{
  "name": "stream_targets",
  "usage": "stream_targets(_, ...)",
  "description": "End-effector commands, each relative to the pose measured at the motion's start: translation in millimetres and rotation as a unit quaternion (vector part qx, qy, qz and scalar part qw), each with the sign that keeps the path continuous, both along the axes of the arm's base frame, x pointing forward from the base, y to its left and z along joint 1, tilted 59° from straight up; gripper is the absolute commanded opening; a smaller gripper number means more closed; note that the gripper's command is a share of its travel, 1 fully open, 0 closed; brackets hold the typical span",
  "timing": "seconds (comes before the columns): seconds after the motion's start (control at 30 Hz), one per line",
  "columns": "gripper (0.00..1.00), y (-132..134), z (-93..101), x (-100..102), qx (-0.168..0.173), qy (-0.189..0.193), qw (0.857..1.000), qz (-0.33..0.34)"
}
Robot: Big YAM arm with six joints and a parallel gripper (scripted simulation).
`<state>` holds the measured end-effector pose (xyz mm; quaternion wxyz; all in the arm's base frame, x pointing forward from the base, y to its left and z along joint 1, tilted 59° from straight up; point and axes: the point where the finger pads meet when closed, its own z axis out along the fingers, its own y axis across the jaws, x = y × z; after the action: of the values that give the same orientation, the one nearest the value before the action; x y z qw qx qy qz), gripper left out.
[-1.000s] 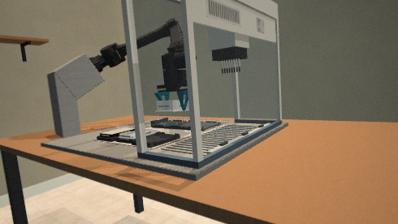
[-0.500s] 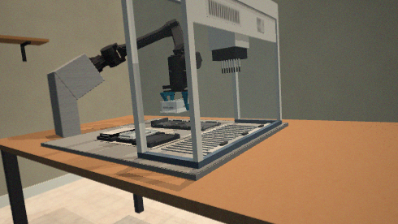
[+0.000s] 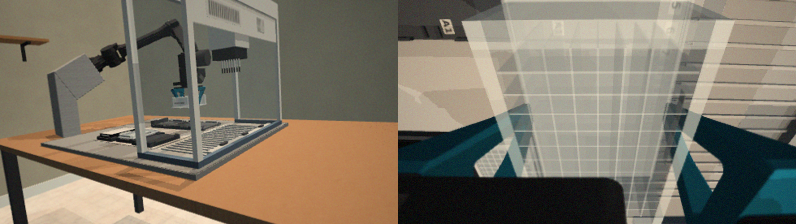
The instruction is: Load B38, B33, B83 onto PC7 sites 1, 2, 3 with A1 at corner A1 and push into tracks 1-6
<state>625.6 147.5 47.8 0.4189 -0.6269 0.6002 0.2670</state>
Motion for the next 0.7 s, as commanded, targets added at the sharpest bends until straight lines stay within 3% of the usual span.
stream_targets(0.0,0.0,4,11.3,-1,0.001,0.005,1.0,-0.008)
stream_targets(0.4,0.0,35,55.9,-5,0.001,0.007,1.0,-0.003)
stream_targets(0.47,0.0,35,55.9,-5,0.001,0.007,1.0,-0.003)
stream_targets(0.5,0.0,8,43.9,3,0.001,0.019,0.999,-0.026)
stream_targets(0.57,0.0,37,69.0,-2,0.002,0.004,1.0,-0.006)
stream_targets(0.67,0.0,48,83.5,-2,0.002,-0.001,1.0,-0.003)
